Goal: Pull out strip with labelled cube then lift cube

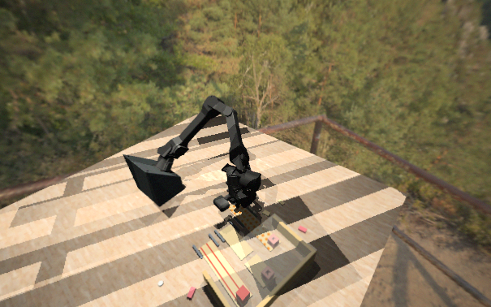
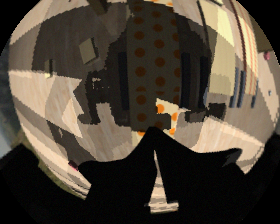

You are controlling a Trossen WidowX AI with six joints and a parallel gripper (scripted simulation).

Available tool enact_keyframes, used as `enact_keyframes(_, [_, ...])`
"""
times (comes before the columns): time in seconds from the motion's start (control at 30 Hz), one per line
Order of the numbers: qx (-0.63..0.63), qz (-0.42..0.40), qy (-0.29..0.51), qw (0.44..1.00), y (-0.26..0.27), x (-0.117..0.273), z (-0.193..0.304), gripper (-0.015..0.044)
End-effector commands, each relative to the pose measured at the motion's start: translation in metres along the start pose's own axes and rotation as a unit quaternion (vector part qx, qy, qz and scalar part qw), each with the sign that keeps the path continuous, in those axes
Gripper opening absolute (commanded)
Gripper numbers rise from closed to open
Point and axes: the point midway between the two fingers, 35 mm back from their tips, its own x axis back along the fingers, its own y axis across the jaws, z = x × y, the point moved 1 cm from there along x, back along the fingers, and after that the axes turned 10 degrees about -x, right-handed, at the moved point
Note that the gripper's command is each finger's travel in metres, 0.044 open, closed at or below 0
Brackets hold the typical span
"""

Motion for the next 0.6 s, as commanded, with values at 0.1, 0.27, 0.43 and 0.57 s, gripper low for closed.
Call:
enact_keyframes(0.1, [-0.003, 0.006, 0.012, 1.0, -0.004, -0.006, 0.018, 0.0])
enact_keyframes(0.27, [-0.004, 0.006, 0.012, 1.0, -0.005, -0.006, 0.025, 0.0])
enact_keyframes(0.43, [-0.004, 0.006, 0.012, 1.0, -0.007, -0.006, 0.032, 0.0])
enact_keyframes(0.57, [-0.004, 0.006, 0.012, 1.0, -0.008, -0.006, 0.038, 0.0])
